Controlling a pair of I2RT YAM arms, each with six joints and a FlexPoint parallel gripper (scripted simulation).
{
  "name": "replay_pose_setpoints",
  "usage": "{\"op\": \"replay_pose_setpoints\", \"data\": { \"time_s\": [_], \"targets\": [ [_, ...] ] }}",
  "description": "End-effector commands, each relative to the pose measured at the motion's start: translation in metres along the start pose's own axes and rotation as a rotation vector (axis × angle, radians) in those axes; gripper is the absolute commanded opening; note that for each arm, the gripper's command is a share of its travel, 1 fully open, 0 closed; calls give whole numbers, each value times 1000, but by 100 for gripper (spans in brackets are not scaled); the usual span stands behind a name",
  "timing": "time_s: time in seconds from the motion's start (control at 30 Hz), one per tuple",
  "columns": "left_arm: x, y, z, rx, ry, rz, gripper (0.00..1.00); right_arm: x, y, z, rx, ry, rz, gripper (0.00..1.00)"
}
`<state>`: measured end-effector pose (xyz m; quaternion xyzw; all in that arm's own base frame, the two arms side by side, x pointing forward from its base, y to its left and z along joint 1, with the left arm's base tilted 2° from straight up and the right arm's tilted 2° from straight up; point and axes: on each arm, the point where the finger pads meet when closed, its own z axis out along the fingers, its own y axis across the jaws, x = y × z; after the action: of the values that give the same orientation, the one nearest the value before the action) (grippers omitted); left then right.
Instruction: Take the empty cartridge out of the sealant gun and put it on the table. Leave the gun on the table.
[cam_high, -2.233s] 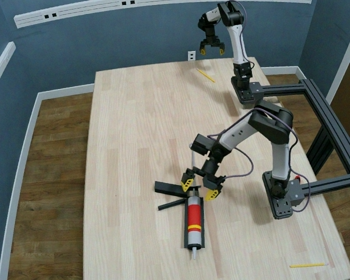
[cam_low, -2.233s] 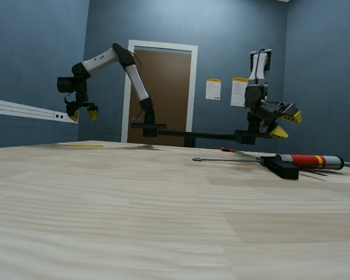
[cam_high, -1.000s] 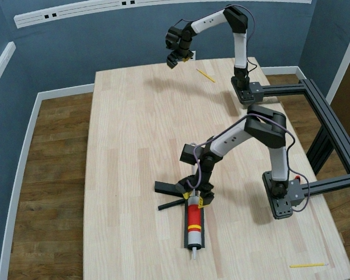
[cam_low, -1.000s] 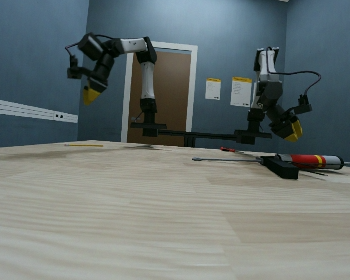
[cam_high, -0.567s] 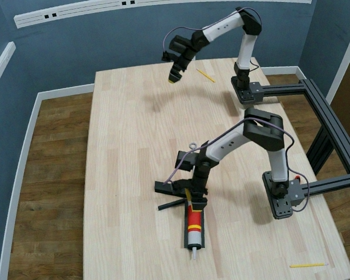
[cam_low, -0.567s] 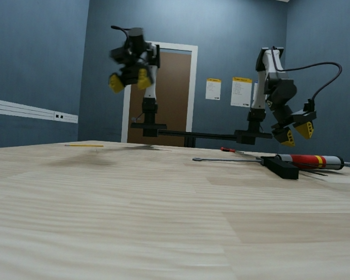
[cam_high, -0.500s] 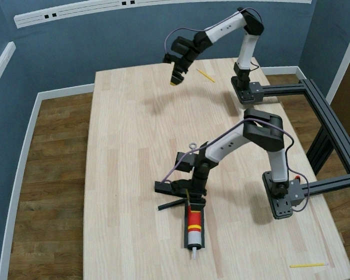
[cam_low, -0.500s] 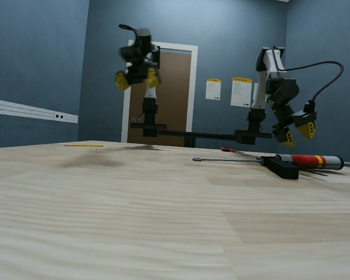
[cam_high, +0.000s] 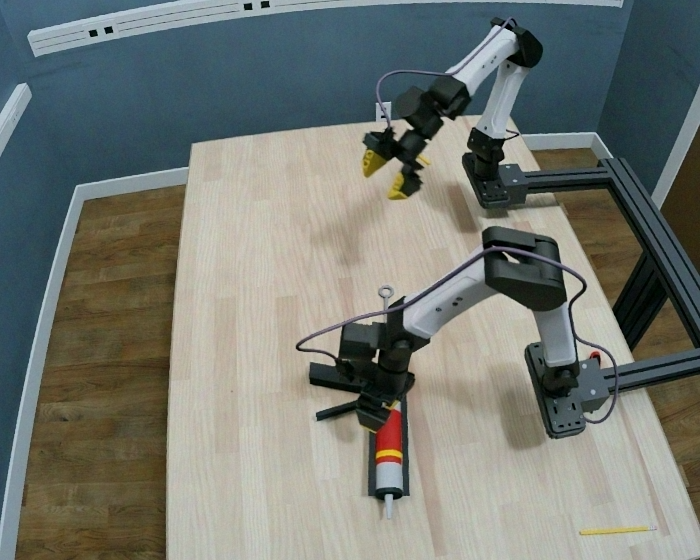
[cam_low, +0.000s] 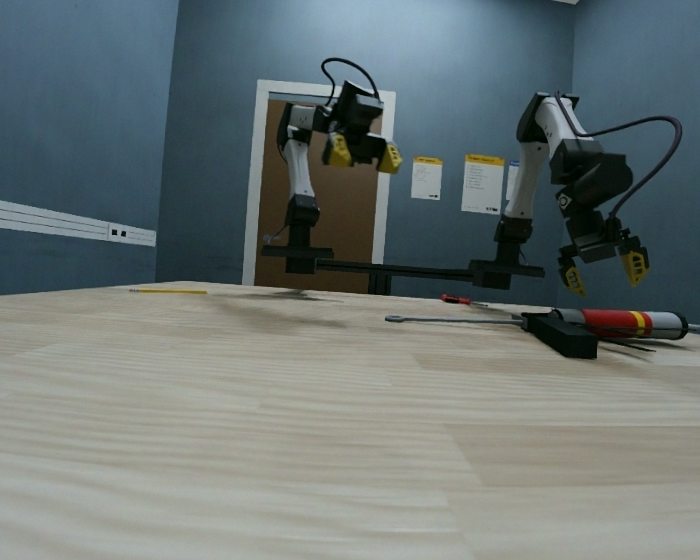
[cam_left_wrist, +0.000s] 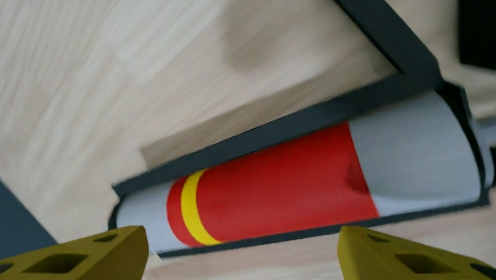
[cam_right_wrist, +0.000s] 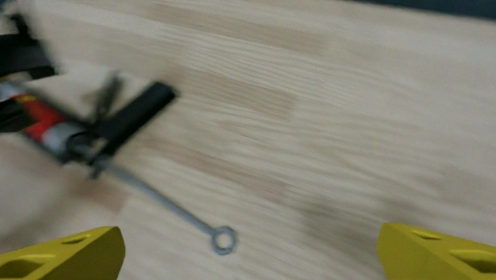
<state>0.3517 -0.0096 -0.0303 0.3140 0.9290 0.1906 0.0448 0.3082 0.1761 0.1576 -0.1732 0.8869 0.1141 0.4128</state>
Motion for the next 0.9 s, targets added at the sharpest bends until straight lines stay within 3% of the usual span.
{"op": "replay_pose_setpoints", "data": {
  "time_s": [0.0, 0.1, 0.4, 0.57, 0.87],
  "targets": [
    [-4, -1, 3, 85, -16, 260, 76, -18, 32, -13, -79, -125, -92, 100],
    [-4, -1, 3, 96, -21, 300, 76, -17, 42, -16, -103, -137, -114, 100],
    [-4, 2, 7, 189, -109, 725, 76, -3, 122, -56, -328, -256, -293, 100],
    [25, 3, 23, 260, -120, 908, 76, 16, 160, -76, -460, -285, -385, 100],
    [26, 9, 26, 279, -186, 1051, 76, 24, 180, -73, -512, -263, -426, 100]
  ]
}}
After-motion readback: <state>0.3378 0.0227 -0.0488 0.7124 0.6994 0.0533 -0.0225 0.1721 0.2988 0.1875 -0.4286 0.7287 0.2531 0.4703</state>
